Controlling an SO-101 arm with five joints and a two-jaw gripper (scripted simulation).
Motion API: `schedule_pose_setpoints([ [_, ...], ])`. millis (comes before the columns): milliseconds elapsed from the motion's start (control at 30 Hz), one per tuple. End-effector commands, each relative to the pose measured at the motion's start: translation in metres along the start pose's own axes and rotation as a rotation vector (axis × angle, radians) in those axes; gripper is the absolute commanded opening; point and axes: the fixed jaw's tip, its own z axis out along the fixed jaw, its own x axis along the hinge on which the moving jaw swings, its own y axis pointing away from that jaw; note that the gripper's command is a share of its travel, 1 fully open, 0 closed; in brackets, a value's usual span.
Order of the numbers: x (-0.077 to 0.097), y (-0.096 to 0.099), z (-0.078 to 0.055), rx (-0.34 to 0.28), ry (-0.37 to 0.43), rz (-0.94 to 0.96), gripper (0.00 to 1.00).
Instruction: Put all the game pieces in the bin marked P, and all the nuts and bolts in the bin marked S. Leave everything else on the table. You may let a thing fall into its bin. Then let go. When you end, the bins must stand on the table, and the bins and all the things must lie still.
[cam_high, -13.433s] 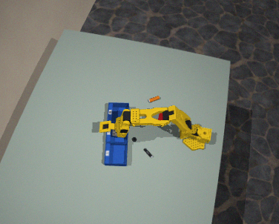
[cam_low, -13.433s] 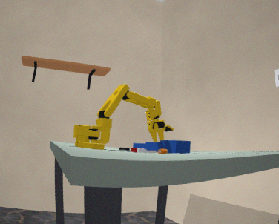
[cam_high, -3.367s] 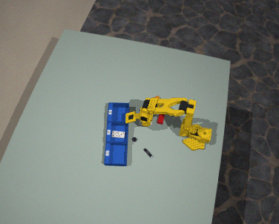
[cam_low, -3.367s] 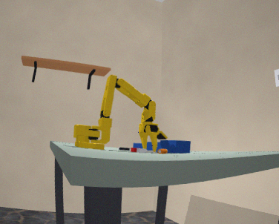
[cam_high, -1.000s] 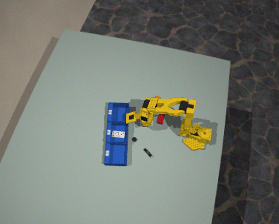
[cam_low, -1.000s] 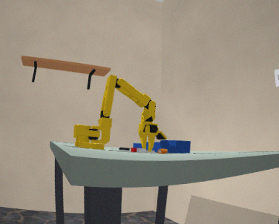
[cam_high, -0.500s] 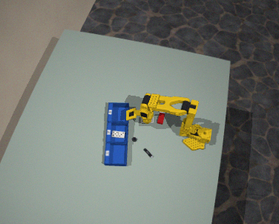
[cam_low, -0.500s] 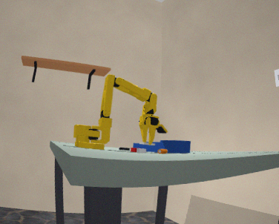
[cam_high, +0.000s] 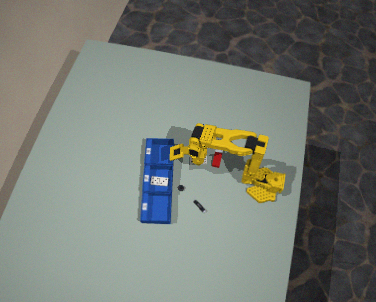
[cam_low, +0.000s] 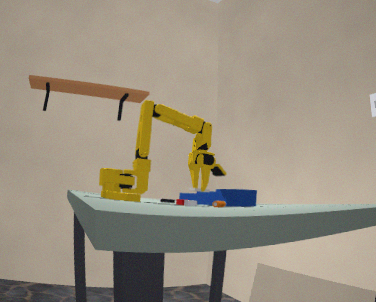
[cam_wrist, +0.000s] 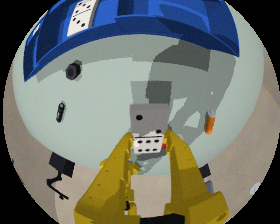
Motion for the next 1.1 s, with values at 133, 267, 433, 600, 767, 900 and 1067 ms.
schedule_pose_setpoints([
  [133,-0.013,0.000,-0.015,0.023,-0.077,-0.002,0.00],
  [267,-0.019,0.004,-0.018,0.026,-0.092,-0.001,0.00],
  [433,-0.024,0.007,-0.021,0.027,-0.103,-0.001,0.00],
  [600,-0.030,0.011,-0.024,0.029,-0.117,-0.001,0.00],
  [767,-0.032,0.012,-0.025,0.030,-0.123,-0.001,0.00],
  [900,-0.032,0.012,-0.025,0.030,-0.123,-0.001,0.00],
  [1067,-0.033,0.013,-0.025,0.030,-0.125,-0.001,0.00],
])
